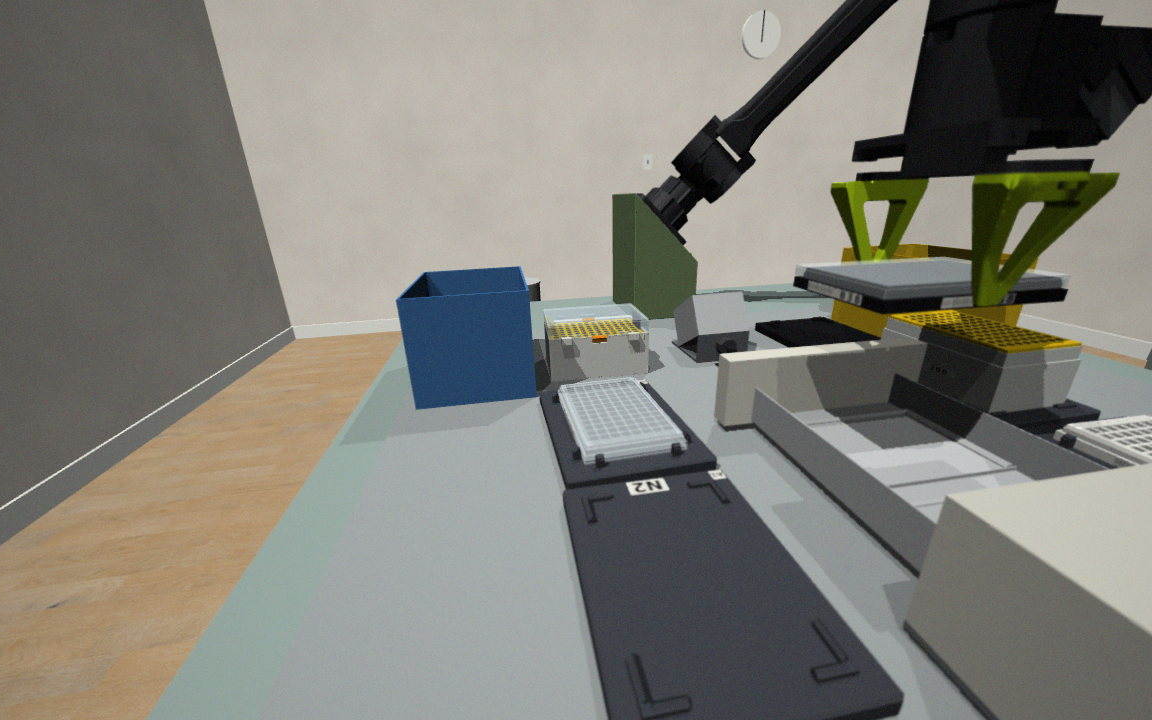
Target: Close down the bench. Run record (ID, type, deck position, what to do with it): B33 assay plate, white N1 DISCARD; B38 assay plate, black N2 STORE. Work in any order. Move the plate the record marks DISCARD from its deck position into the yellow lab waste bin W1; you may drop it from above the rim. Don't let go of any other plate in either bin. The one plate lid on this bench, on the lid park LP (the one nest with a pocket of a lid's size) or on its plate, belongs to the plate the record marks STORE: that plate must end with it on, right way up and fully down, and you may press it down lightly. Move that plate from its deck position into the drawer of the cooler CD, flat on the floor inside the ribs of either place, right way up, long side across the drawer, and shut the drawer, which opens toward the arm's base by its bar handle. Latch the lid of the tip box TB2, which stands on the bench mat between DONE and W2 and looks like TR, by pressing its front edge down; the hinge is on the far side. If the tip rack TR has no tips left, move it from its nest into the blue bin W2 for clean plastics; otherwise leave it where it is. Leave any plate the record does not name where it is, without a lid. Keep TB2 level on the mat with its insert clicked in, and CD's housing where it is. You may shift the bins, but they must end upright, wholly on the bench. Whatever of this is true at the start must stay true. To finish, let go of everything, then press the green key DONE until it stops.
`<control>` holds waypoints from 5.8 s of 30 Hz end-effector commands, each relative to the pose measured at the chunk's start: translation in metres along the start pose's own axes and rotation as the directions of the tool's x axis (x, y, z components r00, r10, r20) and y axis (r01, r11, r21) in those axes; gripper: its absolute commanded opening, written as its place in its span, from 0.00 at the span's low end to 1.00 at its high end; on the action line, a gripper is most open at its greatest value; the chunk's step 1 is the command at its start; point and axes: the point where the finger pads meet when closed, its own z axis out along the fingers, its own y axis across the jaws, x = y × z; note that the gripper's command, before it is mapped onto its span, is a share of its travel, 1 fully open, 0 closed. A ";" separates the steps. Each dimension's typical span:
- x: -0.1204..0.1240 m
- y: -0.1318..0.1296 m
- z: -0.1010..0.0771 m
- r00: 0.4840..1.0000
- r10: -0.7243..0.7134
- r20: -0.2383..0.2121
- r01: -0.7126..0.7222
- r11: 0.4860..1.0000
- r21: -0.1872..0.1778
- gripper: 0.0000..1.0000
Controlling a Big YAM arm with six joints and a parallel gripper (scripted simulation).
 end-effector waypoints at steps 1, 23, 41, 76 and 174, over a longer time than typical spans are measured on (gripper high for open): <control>-0.010 -0.004 -0.015 1.000 -0.016 -0.004 0.016 0.999 0.033 0.00; -0.012 -0.004 -0.008 1.000 -0.015 -0.003 0.015 0.999 0.036 0.00; 0.005 -0.002 0.015 1.000 0.013 0.002 -0.013 0.999 0.034 0.00; 0.002 -0.005 0.050 1.000 0.005 0.001 -0.005 0.999 0.045 0.00; -0.008 -0.020 0.098 1.000 -0.012 0.003 0.012 0.999 0.029 0.00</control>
